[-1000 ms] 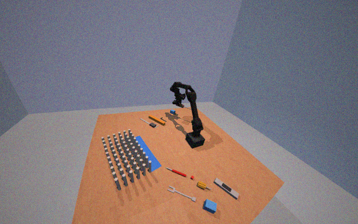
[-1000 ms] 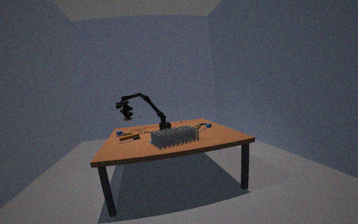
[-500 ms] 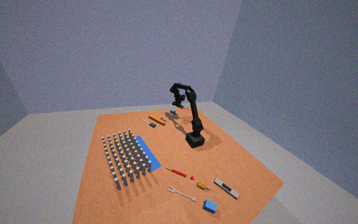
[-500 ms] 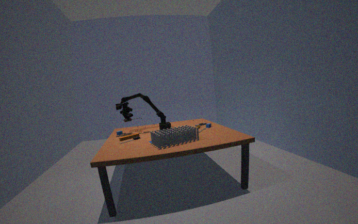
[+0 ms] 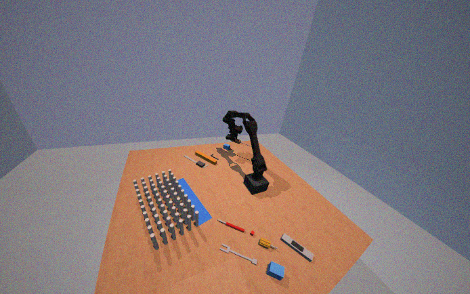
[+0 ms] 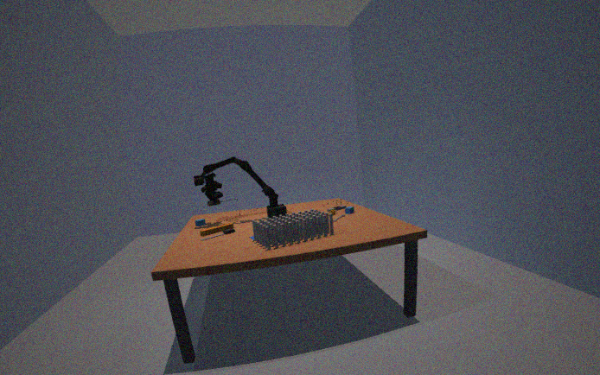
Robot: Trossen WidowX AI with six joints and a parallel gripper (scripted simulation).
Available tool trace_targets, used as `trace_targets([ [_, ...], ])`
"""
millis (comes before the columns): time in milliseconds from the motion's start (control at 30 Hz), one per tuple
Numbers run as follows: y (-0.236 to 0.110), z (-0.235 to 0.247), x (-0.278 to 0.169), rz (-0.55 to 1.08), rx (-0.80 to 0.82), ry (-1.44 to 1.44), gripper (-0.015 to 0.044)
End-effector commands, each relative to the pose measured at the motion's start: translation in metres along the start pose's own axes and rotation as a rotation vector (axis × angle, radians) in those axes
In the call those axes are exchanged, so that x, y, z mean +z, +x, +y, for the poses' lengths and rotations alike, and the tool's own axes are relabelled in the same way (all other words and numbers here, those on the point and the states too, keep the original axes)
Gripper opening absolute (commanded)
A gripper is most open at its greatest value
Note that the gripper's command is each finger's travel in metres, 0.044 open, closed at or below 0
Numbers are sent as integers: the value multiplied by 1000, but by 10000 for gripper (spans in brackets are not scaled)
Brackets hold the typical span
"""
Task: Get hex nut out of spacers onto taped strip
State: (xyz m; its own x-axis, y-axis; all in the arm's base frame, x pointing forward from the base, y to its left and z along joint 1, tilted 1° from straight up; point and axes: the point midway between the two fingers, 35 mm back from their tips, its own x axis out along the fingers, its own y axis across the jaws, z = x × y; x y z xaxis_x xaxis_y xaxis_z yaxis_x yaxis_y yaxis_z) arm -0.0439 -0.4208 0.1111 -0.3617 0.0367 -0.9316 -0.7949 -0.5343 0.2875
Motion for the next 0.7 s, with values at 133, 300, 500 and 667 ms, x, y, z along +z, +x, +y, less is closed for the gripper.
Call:
trace_targets([
  [133, 11, -3, -1, -14, 0, -2, 0],
  [300, 15, -4, -3, -14, 0, -2, 0],
  [500, 20, -5, -4, -14, 0, -2, 0],
  [667, 24, -6, -6, -14, 0, -2, 0],
])
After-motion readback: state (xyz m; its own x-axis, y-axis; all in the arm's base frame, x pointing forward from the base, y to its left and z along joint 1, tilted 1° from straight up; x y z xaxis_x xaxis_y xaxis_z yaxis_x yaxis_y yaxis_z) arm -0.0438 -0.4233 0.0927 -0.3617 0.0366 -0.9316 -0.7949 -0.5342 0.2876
